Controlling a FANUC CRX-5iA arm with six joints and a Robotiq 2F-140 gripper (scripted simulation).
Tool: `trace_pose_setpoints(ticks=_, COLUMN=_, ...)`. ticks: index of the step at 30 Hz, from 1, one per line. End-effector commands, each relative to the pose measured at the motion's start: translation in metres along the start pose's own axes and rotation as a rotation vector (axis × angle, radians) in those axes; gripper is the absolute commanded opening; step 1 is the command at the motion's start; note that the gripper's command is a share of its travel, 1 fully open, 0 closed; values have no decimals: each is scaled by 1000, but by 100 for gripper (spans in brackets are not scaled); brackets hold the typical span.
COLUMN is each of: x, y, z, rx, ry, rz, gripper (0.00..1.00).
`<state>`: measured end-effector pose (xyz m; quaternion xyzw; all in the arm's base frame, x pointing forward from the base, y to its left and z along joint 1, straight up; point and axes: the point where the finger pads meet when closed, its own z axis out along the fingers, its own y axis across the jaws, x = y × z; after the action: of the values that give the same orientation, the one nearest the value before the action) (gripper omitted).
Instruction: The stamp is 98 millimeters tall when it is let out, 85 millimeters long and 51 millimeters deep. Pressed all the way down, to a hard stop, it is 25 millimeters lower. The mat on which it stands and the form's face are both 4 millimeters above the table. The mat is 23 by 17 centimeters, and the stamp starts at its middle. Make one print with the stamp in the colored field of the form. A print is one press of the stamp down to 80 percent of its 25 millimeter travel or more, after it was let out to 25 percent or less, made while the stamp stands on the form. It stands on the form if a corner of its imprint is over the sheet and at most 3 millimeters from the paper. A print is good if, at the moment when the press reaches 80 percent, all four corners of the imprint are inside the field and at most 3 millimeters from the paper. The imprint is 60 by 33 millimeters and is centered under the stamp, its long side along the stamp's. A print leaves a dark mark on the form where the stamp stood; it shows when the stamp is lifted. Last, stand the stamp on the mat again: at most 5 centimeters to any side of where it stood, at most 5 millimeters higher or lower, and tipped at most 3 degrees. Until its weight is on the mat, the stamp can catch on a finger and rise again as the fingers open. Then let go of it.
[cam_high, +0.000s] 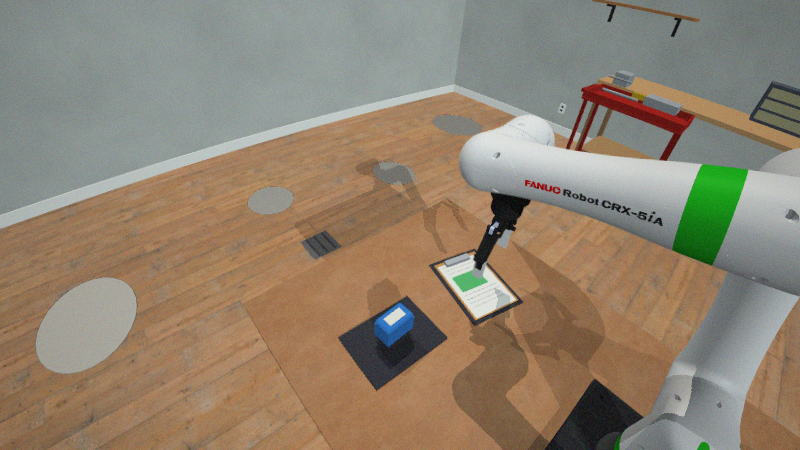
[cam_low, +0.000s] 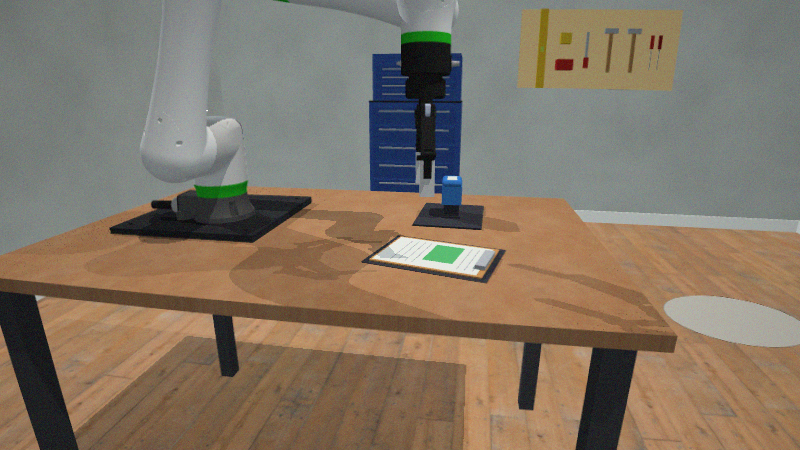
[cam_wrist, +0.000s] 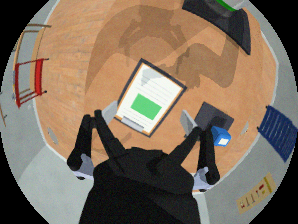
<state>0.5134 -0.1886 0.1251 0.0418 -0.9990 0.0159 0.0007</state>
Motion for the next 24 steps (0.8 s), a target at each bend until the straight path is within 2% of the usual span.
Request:
trace_pose_setpoints(ticks=1, x=-1, y=-1, z=-23, rx=-14, ry=-1, rz=-228, gripper=100)
trace_pose_setpoints(ticks=2, x=-1, y=-1, z=-23, rx=-14, ry=-1, rz=-228, gripper=100)
trace_pose_setpoints(ticks=3, x=-1, y=-1, z=-29, rx=-11, ry=-4, rz=-375, gripper=100)
trace_pose_setpoints(ticks=12, x=2, y=-1, z=-68, rx=7, ry=-9, rz=-810, gripper=100)
trace_pose_setpoints(ticks=17, x=2, y=-1, z=-74, rx=8, ry=-9, rz=-1060, gripper=100)
trace_pose_setpoints(ticks=19, x=2, y=-1, z=-74, rx=8, ry=-9, rz=-1060, gripper=100)
trace_pose_setpoints(ticks=20, x=2, y=-1, z=-75, rx=2, ry=-10, rz=-1204, gripper=100)
trace_pose_setpoints(ticks=24, x=2, y=-1, z=-75, rx=-15, ry=-14, rz=-1384, gripper=100)
